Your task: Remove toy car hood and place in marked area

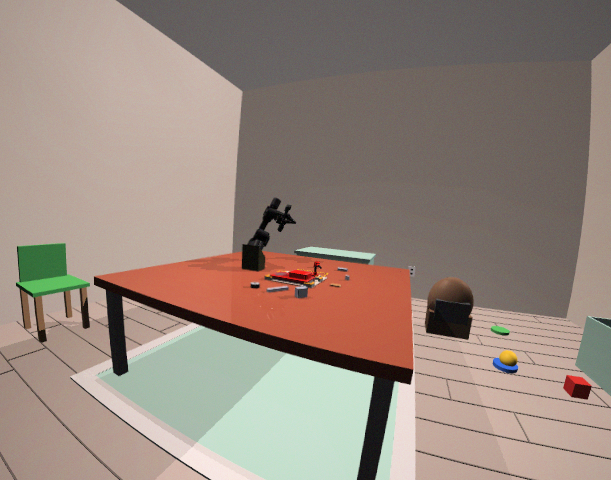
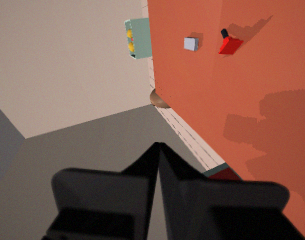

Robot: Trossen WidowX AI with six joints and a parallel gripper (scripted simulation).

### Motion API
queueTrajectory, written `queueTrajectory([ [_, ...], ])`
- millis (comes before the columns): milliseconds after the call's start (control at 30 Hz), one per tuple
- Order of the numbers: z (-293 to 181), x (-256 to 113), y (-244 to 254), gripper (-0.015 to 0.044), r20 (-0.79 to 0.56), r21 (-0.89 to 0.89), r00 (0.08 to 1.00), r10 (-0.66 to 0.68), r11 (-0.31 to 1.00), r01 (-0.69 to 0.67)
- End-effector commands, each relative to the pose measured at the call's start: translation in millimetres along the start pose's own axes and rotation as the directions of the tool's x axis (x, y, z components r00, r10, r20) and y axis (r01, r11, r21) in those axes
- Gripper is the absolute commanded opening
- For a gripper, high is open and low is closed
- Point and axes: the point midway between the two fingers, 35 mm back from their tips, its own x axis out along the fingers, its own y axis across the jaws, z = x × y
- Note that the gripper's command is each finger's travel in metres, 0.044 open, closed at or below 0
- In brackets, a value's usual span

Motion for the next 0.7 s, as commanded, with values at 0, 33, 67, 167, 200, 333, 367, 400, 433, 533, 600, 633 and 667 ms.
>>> queueTrajectory([
  [0,0,0,1,0.0026,0.001,-0.001,1.000,0.000,1.000,0.000],
  [33,1,0,3,0.0052,0.004,-0.004,1.000,-0.001,1.000,0.001],
  [67,2,1,6,0.0079,0.008,-0.010,1.000,-0.002,1.000,0.002],
  [167,8,4,24,0.0157,0.033,-0.040,0.999,-0.011,0.999,0.012],
  [200,12,6,32,0.0184,0.044,-0.053,0.999,-0.016,0.998,0.018],
  [333,27,14,62,0.0289,0.090,-0.116,0.995,-0.040,0.992,0.051],
  [367,31,16,69,0.0315,0.100,-0.137,0.994,-0.048,0.989,0.062],
  [400,35,18,75,0.0341,0.111,-0.159,0.992,-0.056,0.985,0.073],
  [433,39,21,82,0.0368,0.122,-0.180,0.990,-0.064,0.980,0.086],
  [533,53,29,100,0.0440,0.154,-0.243,0.984,-0.093,0.962,0.129],
  [600,64,34,111,0.0440,0.174,-0.284,0.978,-0.114,0.945,0.161],
  [633,70,37,116,0.0440,0.185,-0.304,0.975,-0.125,0.936,0.178],
  [667,75,40,122,0.0440,0.196,-0.323,0.971,-0.135,0.926,0.194],
])
